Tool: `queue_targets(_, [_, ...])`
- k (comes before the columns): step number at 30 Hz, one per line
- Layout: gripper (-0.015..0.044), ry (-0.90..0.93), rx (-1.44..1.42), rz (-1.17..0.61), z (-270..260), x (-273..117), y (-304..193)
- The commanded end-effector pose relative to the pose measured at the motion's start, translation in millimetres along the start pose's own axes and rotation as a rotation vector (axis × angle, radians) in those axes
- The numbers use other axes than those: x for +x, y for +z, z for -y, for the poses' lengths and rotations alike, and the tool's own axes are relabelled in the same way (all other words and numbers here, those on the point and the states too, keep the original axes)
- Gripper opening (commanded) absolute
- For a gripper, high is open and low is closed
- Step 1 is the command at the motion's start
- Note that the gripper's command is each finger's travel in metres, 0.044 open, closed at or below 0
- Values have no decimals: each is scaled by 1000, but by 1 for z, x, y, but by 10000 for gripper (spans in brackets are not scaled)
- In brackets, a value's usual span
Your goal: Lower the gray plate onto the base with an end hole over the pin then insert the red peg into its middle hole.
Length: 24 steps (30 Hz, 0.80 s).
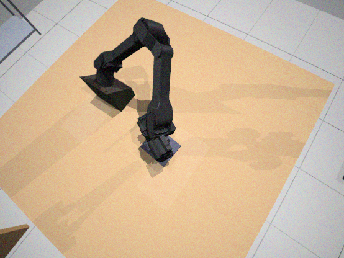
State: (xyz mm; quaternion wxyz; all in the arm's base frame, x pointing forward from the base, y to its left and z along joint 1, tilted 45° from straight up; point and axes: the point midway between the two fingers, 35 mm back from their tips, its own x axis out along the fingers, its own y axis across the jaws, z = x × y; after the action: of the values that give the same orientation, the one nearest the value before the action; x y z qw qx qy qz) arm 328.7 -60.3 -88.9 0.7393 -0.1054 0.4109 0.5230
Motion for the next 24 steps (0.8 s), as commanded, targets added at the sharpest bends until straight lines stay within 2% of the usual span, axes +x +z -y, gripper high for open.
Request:
queue_targets(1, [0, 8, 9, 5, -2, 9, -1])
queue_targets(10, [0, 8, 9, 6, -3, 23, 0])
queue_targets(20, [0, 1, -2, 1, 0, 18, 1])
queue_targets(24, [105, 1, -2, 1, 0, 18, 1])
